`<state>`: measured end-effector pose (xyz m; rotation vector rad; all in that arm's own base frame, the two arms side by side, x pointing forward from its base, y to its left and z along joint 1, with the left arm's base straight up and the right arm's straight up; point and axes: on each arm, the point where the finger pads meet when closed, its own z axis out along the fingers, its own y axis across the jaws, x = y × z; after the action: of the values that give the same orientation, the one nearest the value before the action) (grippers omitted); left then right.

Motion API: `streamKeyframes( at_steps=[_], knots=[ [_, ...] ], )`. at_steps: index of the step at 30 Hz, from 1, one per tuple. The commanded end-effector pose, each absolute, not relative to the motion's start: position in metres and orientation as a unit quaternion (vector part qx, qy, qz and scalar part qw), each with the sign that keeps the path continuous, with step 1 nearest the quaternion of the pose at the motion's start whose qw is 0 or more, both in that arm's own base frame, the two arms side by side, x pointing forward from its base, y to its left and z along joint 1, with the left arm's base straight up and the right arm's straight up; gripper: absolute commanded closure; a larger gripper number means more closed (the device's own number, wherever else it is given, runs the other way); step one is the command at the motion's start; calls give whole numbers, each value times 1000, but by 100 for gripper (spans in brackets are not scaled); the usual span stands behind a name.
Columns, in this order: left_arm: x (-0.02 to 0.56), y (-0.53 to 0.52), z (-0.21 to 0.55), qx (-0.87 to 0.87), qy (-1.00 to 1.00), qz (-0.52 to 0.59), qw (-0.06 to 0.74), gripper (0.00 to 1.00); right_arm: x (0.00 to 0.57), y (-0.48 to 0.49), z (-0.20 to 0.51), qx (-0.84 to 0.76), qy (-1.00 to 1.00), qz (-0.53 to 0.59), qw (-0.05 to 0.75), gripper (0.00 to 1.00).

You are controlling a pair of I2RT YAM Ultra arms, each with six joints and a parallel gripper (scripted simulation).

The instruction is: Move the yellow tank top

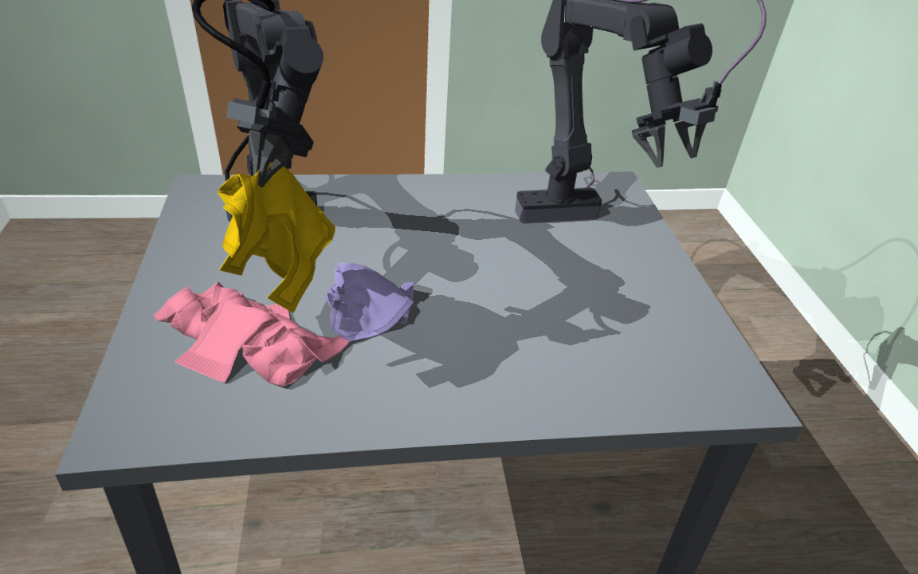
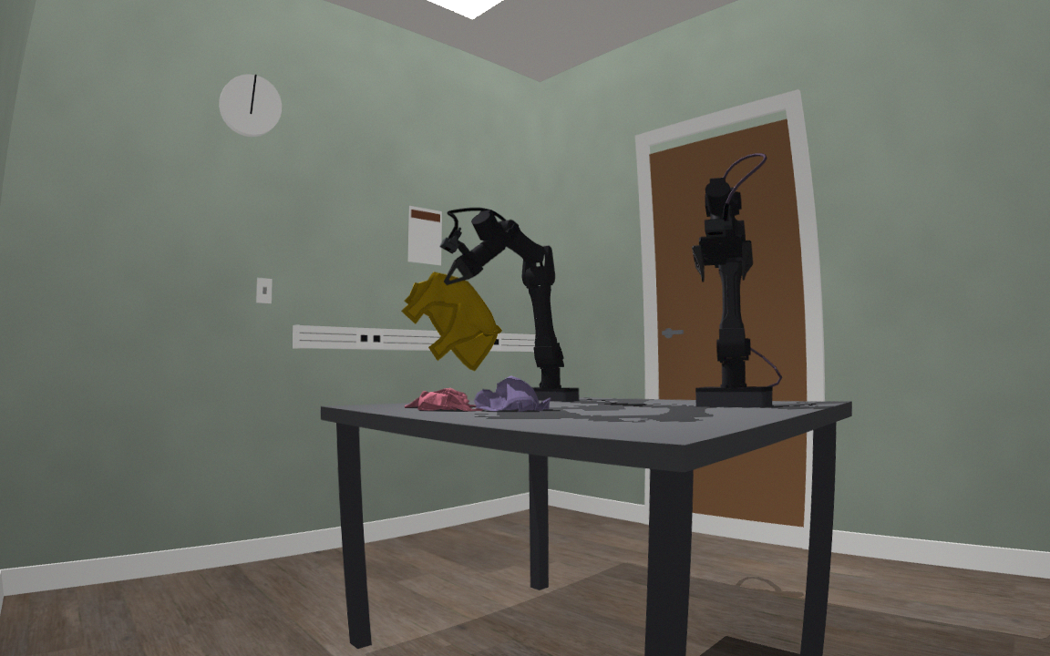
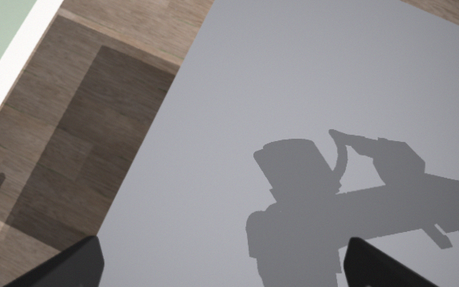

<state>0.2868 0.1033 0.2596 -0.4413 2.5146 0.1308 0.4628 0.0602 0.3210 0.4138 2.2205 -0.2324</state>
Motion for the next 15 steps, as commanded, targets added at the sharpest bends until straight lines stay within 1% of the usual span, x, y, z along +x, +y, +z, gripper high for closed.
streamKeyframes(
  at_steps=[1, 3, 4, 6, 8, 11, 15],
  knots=[
    [290, 103, 286, -158, 931, 56, 325, 8, 462, 61, 329, 191, 872, -104, 439, 100],
    [290, 103, 286, -158, 931, 56, 325, 8, 460, 64, 329, 192, 871, -106, 440, 100],
    [290, 103, 286, -158, 931, 56, 325, 8, 465, 70, 306, 183, 880, -118, 423, 100],
    [290, 103, 286, -158, 931, 56, 325, 8, 461, 79, 313, 184, 876, -117, 431, 100],
    [290, 103, 286, -158, 931, 56, 325, 8, 450, 85, 334, 189, 865, -105, 453, 100],
    [290, 103, 286, -158, 931, 56, 325, 8, 451, 100, 317, 183, 868, -117, 447, 100],
    [290, 103, 286, -158, 931, 56, 325, 8, 445, 117, 321, 183, 861, -117, 459, 100]
  ],
)
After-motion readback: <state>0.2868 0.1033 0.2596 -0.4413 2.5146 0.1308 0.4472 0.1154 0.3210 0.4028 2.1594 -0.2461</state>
